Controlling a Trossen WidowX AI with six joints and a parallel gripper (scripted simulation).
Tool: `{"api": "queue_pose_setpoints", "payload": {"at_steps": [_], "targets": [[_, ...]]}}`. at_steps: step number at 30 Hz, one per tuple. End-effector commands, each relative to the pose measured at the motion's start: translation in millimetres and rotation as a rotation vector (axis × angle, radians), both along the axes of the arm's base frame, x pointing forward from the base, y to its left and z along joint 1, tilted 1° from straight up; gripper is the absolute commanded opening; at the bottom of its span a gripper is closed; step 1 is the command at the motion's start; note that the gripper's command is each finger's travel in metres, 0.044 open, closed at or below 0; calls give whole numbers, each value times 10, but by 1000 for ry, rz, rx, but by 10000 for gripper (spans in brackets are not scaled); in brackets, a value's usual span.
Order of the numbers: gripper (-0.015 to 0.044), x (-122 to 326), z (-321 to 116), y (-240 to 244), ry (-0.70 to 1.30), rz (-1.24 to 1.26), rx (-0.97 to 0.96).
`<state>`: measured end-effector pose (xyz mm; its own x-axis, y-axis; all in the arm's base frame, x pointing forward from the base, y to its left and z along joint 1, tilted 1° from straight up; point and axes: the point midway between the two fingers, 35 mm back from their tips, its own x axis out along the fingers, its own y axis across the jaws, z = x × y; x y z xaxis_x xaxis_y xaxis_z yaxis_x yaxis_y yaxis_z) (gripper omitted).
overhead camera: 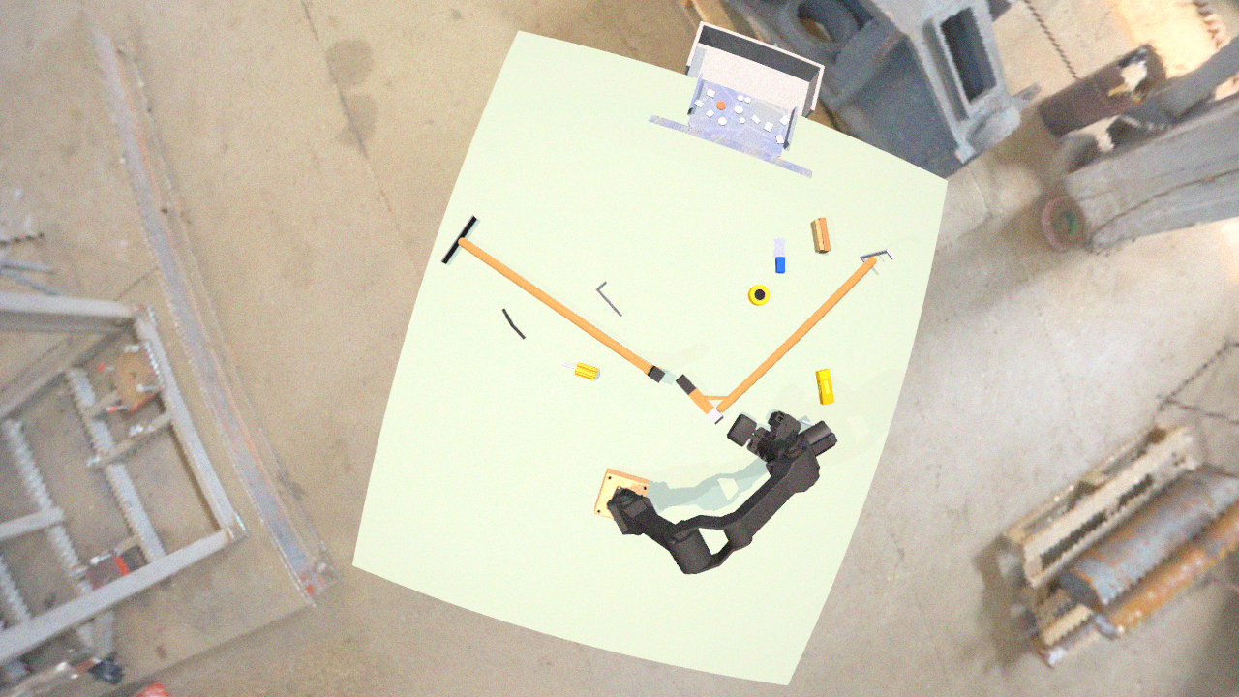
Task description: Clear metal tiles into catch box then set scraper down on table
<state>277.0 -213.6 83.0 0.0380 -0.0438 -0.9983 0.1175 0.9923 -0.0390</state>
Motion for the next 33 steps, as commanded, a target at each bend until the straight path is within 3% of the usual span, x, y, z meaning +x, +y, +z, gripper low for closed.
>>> {"api": "queue_pose_setpoints", "payload": {"at_steps": [1, 33], "targets": [[0, -8, -1, -49, -3, 3, 5], [0, -52, 948, -32, 0, 0, -1]]}}
